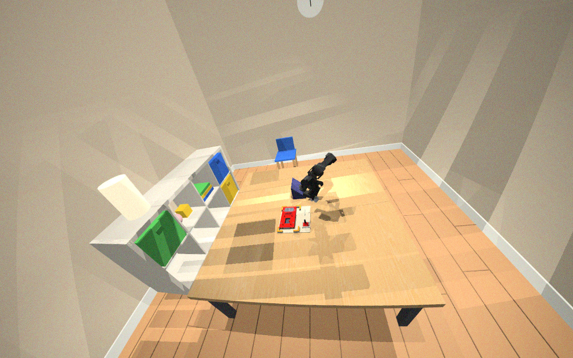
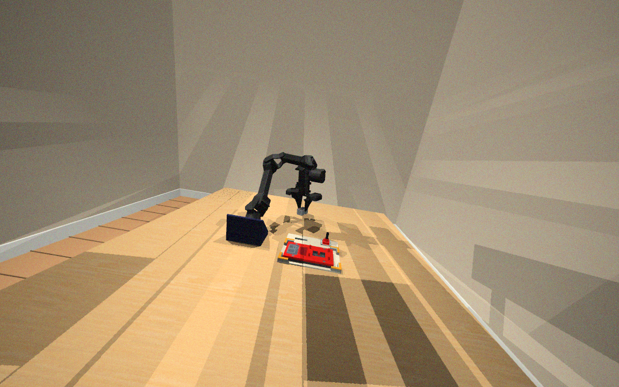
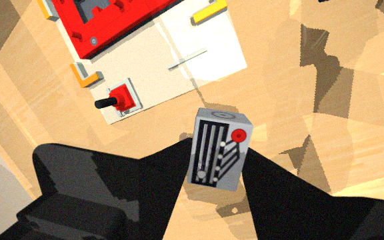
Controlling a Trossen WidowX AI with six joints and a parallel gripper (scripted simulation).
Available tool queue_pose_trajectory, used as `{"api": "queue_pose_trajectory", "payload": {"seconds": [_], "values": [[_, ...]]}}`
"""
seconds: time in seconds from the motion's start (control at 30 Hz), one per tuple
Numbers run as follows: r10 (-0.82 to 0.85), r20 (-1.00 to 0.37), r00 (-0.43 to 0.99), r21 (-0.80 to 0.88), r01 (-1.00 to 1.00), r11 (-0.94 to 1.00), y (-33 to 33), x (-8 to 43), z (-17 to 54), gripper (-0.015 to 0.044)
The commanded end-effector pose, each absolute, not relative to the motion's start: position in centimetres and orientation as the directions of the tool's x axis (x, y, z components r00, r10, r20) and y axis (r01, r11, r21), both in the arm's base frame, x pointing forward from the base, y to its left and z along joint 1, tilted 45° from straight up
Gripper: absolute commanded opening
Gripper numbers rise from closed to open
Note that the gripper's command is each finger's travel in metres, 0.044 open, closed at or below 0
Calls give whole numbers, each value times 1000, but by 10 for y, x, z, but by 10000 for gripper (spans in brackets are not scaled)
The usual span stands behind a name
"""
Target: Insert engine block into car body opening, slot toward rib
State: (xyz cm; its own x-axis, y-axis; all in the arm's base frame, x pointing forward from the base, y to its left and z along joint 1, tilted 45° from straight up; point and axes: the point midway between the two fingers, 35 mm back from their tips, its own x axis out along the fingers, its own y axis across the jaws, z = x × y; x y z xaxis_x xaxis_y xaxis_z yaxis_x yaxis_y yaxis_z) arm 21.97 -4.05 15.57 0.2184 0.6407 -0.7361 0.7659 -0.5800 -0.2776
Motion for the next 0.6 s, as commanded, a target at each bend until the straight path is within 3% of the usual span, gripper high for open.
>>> {"api": "queue_pose_trajectory", "payload": {"seconds": [0.0, 0.2, 0.57], "values": [[638, -738, 219, -282, 759, -587, -48, 214, 167, 0], [638, -738, 220, -276, 764, -583, -53, 212, 172, 0], [643, -737, 210, -110, 901, -420, -71, 230, 156, 0]]}}
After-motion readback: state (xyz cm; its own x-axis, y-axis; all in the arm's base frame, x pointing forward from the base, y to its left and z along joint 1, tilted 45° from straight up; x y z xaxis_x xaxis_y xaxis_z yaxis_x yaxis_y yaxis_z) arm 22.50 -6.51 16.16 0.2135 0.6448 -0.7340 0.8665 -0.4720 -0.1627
